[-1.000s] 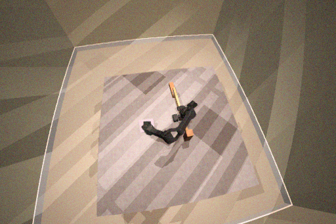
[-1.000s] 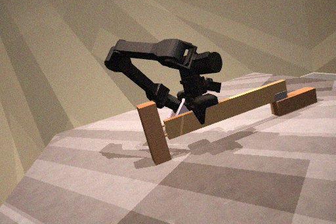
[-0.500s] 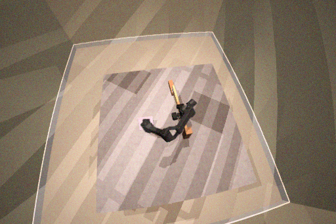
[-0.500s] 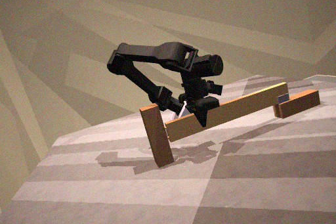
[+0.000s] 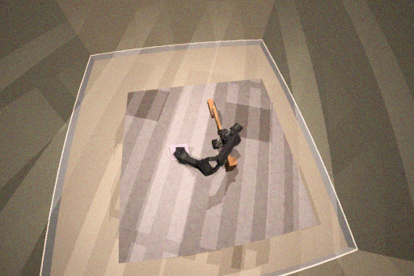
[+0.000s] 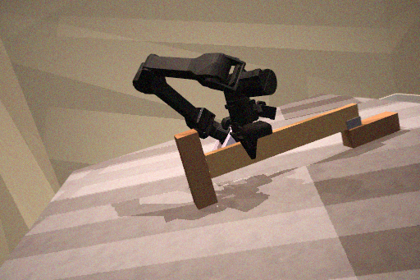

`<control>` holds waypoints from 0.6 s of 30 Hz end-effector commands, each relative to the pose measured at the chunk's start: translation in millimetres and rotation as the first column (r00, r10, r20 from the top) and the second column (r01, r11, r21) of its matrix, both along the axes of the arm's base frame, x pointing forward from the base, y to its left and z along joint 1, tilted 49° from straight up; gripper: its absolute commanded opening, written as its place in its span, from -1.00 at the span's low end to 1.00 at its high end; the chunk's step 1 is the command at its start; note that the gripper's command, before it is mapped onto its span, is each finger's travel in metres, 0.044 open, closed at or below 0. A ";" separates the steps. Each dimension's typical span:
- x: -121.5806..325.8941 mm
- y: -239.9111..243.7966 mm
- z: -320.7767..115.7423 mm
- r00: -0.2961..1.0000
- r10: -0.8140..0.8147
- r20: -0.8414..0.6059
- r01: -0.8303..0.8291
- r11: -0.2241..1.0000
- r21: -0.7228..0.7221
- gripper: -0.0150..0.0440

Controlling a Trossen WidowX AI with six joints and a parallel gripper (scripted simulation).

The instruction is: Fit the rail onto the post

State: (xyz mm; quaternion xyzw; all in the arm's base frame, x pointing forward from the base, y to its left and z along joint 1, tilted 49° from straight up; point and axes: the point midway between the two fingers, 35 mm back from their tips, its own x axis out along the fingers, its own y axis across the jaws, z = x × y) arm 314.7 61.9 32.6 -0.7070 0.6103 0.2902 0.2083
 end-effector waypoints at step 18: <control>1.3 -3.7 8.1 1.000 0.006 0.005 -0.006 1.000 0.004 -0.49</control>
